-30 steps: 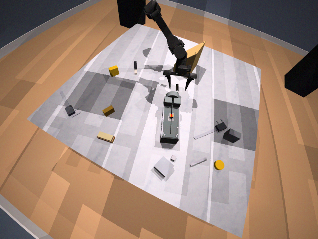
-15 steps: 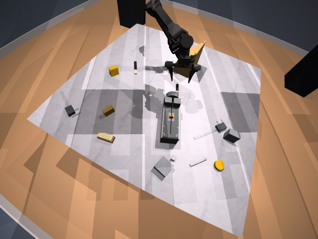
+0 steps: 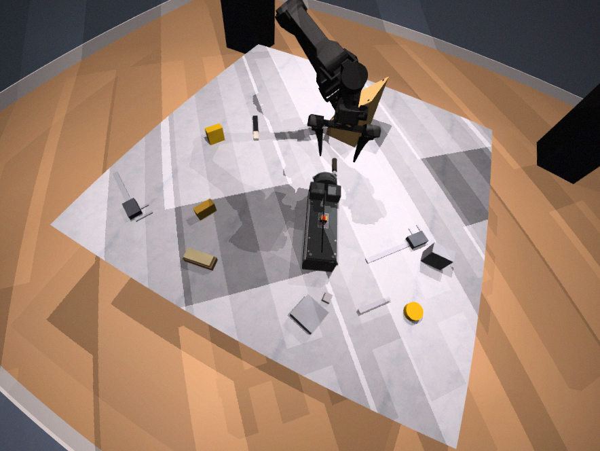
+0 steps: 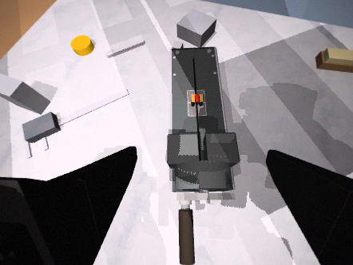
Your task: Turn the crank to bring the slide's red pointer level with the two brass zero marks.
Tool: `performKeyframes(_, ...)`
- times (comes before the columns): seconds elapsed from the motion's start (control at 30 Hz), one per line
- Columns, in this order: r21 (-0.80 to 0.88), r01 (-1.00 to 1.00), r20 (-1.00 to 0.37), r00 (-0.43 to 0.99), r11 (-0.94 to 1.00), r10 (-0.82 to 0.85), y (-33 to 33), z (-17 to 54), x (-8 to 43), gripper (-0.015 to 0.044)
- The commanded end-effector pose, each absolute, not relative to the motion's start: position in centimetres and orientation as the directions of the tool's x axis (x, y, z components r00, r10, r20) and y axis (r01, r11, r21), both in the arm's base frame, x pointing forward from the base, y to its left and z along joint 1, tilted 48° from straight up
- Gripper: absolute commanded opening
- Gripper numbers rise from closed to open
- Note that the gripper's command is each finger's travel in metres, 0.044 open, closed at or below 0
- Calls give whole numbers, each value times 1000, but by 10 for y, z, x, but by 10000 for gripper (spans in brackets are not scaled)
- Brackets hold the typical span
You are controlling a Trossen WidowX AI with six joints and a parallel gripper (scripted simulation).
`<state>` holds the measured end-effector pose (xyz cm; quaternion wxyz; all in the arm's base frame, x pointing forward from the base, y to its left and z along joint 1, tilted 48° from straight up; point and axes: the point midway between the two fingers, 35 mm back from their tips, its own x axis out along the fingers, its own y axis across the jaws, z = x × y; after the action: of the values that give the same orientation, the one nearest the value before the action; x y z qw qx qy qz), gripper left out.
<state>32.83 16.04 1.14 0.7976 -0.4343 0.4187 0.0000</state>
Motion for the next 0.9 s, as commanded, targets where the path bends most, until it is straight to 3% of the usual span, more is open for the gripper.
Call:
performKeyframes(0.0,-710,-326,-643,662,624,-386,165,12,354,440)
performKeyframes(0.33,-746,-254,-594,670,615,-445,167,0,409,440)
performKeyframes(0.87,-749,-252,-592,670,613,-447,121,-42,411,440)
